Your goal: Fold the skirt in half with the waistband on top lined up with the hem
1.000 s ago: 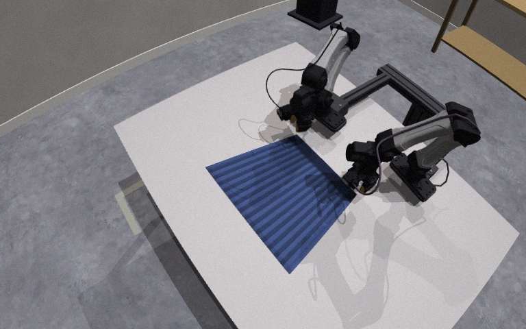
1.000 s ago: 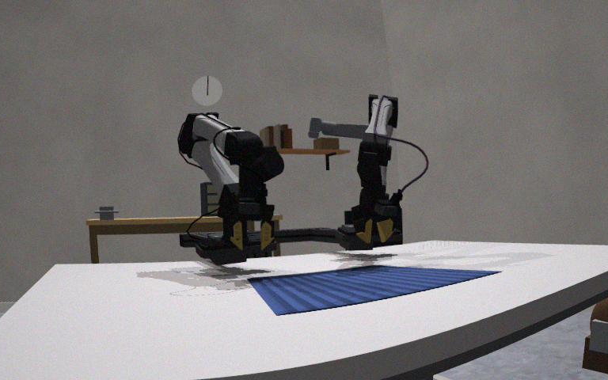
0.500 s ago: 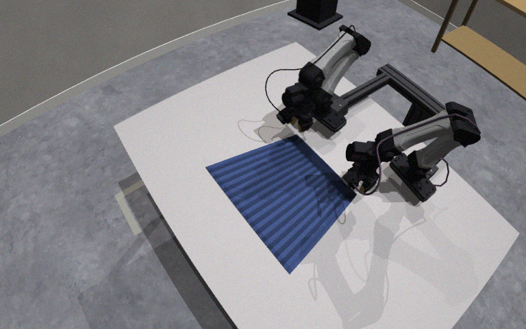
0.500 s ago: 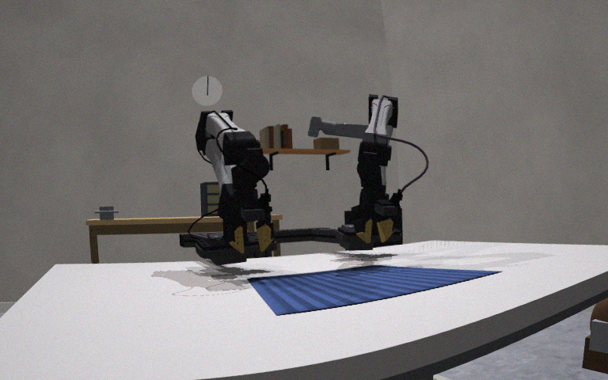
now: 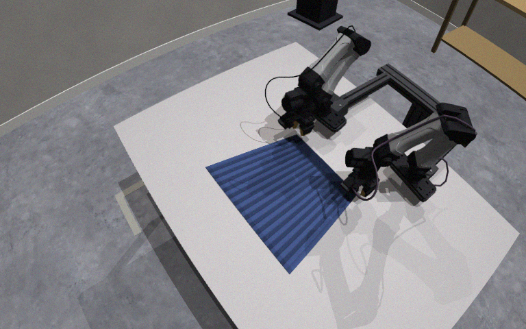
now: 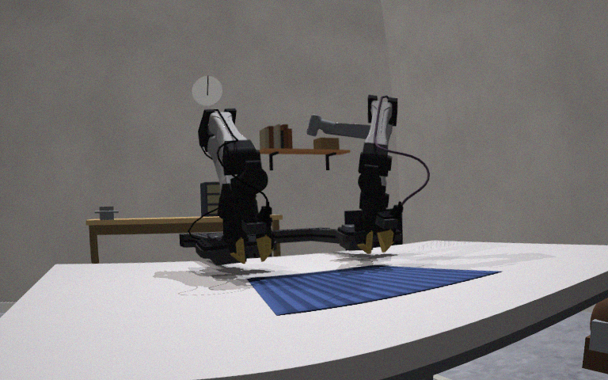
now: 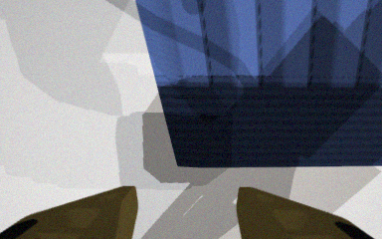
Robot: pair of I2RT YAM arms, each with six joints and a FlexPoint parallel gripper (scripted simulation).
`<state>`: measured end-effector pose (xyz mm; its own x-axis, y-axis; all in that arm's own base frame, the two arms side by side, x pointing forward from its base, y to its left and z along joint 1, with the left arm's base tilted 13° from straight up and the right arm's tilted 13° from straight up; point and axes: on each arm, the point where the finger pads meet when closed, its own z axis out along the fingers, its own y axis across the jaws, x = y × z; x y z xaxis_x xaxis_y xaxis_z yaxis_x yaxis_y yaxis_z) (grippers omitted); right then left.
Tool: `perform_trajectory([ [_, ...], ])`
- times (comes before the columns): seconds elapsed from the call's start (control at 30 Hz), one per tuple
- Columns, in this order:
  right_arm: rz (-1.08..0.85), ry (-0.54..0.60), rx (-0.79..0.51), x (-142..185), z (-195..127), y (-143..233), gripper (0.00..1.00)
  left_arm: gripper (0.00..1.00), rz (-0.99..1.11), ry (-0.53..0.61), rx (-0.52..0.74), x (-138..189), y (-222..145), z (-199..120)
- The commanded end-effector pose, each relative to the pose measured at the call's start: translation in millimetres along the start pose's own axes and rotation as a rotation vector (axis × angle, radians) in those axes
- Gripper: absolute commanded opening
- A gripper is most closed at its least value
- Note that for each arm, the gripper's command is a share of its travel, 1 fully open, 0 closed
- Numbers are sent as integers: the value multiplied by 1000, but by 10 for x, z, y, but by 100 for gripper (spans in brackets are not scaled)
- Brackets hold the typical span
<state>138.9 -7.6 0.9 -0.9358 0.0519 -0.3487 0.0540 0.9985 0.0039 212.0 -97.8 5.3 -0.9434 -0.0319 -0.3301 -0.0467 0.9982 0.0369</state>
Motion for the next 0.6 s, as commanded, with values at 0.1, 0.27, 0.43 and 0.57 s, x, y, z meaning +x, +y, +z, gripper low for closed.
perform_trajectory([
  [0.1,-15,-28,-9,-52,219,2,48,48,-2,-42,37,-93,-81,183],
  [0.27,-14,-28,-9,-31,347,-7,48,48,-3,-42,37,-77,-78,313],
  [0.43,-15,-29,-7,-17,431,-14,48,48,-7,-60,45,-149,-116,371],
  [0.57,-15,-24,-7,4,439,-13,48,48,-6,-51,34,-107,-83,393],
])
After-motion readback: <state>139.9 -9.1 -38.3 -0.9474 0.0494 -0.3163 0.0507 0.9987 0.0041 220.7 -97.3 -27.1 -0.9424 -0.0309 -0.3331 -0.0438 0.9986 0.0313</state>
